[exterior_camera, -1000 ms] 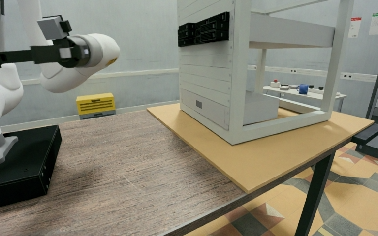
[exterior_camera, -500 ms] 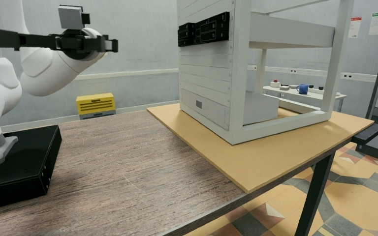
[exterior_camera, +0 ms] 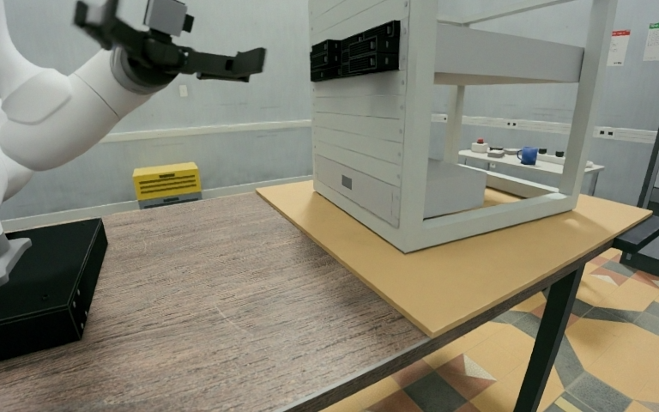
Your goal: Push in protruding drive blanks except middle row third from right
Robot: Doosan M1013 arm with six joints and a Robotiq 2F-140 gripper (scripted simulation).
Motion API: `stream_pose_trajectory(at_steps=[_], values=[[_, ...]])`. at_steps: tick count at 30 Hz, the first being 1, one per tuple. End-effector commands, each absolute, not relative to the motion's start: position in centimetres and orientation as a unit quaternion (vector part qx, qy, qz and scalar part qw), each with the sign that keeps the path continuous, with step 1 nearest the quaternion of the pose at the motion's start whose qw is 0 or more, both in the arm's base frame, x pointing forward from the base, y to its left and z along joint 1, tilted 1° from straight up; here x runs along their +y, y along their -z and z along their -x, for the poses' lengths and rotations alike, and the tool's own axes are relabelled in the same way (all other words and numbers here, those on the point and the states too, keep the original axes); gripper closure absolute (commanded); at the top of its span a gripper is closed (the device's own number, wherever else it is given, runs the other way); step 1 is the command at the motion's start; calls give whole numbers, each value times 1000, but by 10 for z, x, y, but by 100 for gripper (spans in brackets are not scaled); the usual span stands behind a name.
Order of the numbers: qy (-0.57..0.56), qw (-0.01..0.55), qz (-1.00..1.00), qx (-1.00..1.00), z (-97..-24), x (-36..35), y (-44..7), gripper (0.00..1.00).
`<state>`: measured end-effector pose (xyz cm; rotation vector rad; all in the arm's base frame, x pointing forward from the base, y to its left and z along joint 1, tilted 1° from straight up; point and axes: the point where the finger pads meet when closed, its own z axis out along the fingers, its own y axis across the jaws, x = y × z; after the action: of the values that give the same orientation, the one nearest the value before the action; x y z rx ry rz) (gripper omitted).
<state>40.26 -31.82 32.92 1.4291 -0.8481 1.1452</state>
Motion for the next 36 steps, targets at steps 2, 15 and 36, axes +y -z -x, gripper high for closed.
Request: stream_pose_trajectory(at_steps=[2,15,36], values=[[-492,524,-622,-309,-424,-312,-337,0],[-526,515,-672,-74,-504,-243,-367,0],[-519,522,-643,212,-550,-131,-376,0]])
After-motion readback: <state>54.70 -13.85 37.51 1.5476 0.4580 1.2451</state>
